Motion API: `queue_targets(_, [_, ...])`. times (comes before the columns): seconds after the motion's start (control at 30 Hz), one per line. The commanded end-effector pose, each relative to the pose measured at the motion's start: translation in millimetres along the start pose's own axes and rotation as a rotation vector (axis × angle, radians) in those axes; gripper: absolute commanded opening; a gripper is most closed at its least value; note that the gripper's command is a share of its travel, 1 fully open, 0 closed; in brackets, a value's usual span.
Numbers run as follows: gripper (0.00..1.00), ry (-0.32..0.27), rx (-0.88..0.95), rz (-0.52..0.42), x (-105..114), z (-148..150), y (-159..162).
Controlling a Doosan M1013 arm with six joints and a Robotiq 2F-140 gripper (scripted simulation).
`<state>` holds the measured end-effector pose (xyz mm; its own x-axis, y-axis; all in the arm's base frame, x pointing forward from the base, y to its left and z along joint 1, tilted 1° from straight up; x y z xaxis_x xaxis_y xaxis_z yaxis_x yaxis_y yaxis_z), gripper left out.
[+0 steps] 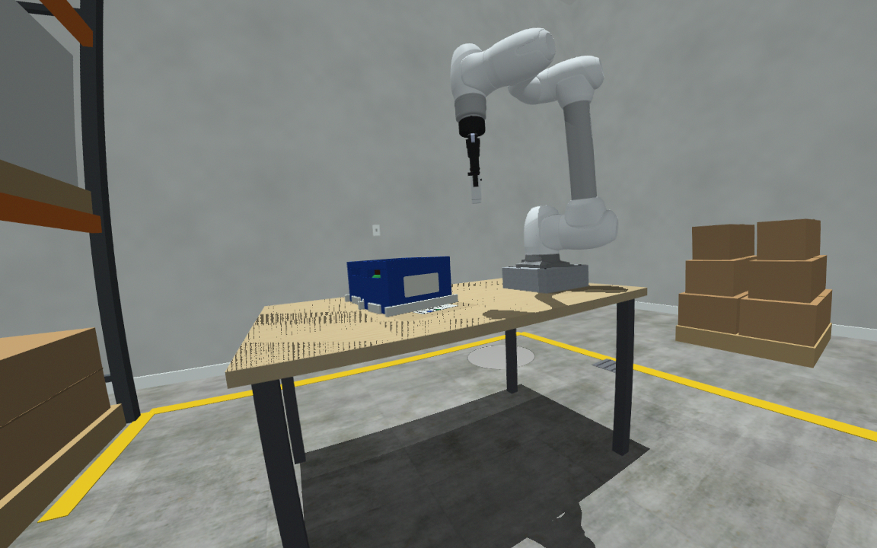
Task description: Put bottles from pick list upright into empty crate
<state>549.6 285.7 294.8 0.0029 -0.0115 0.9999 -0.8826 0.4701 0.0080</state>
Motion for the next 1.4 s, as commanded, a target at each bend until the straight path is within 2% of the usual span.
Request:
queue_targets(0.0, [0.38, 0.0, 0.0, 0.0, 4.3, -10.2, 5.9])
queue_targets(0.37, [0.38, 0.0, 0.0, 0.0, 18.4, -44.5, 26.0])
queue_targets(1.37, [0.38, 0.0, 0.0, 0.0, 18.4, -44.5, 26.0])
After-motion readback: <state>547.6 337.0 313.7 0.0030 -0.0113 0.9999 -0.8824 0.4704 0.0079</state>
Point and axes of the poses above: the point where the finger pads meet when closed, its own x axis back along the fingers, its own z axis across the jaws, y = z × x, the point moved 3 cm from there along x, back along the fingers, and after that the axes turned 6 degrees about x, right-handed, at the moved point
